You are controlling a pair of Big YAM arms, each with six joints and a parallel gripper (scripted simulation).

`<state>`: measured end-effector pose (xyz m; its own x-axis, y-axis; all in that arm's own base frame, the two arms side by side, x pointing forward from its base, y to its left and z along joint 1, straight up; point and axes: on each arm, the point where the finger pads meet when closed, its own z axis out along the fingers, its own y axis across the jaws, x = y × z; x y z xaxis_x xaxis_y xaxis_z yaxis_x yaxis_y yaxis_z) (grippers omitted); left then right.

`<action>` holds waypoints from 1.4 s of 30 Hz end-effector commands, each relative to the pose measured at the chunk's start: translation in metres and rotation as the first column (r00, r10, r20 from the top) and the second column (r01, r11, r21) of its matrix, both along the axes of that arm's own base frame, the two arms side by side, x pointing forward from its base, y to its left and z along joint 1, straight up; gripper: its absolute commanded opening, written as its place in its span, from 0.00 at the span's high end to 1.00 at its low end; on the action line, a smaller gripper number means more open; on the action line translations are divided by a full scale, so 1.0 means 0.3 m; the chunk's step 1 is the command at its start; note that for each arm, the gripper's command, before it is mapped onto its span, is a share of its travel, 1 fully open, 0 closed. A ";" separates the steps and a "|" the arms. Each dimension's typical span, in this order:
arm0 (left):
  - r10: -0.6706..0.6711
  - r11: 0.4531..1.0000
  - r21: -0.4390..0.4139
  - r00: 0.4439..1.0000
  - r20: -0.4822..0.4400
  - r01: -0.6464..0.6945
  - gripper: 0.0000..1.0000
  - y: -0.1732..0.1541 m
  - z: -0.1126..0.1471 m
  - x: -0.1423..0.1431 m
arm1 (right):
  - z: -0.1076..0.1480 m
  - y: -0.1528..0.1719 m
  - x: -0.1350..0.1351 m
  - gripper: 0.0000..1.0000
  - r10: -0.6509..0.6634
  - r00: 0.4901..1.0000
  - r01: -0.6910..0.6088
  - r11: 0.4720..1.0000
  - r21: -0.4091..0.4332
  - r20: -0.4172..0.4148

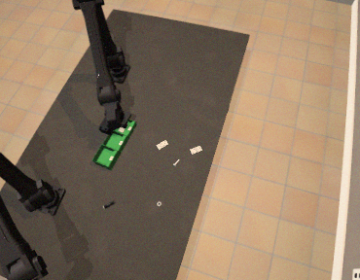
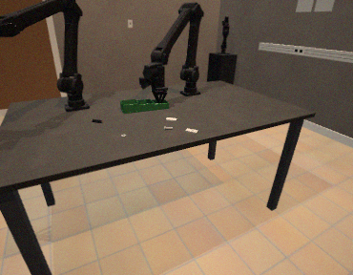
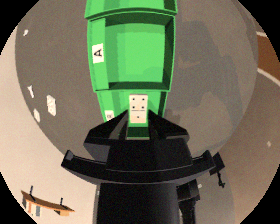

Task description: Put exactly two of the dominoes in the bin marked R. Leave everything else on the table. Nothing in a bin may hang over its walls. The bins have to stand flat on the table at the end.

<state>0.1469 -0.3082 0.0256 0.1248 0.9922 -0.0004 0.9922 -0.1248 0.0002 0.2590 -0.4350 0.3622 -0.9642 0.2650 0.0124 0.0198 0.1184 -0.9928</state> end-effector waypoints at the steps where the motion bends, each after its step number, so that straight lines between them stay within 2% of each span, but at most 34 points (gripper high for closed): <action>1: -0.001 0.999 -0.032 1.000 0.016 0.001 0.69 -0.060 0.043 0.040 | 0.018 -0.008 -0.013 0.00 -0.009 1.000 0.009 1.000 -0.008 0.009; 3: 0.000 0.999 -0.053 1.000 0.026 0.002 0.69 -0.066 0.084 0.044 | 0.018 -0.008 -0.013 0.00 -0.009 1.000 0.009 1.000 -0.008 0.009; 25: 0.000 0.999 -0.055 1.000 0.027 0.002 0.69 -0.065 0.174 0.044 | 0.018 -0.008 -0.013 0.00 -0.009 1.000 0.009 1.000 -0.008 0.009; 32: 0.000 0.998 -0.056 1.000 0.028 0.002 0.69 -0.062 0.251 0.043 | 0.018 -0.008 -0.013 0.00 -0.009 1.000 0.009 1.000 -0.008 0.009; 36: 0.000 0.999 -0.052 1.000 0.026 0.002 0.69 -0.062 0.250 0.043 | 0.018 -0.008 -0.013 0.00 -0.009 1.000 0.009 1.000 -0.008 0.009; 39: 0.000 1.000 -0.029 1.000 0.014 0.000 0.69 -0.040 0.206 0.019 | 0.018 -0.008 -0.013 0.00 -0.009 1.000 0.009 1.000 -0.008 0.009; 40: -0.050 0.998 -0.026 0.999 0.016 0.050 0.61 -0.062 0.219 0.072 | 0.018 -0.008 -0.013 0.00 -0.009 1.000 0.009 1.000 -0.008 0.009; 42: -0.149 0.988 -0.024 0.989 0.019 0.150 0.61 -0.070 0.219 0.128 | 0.018 -0.008 -0.013 0.00 -0.009 1.000 0.009 1.000 -0.008 0.009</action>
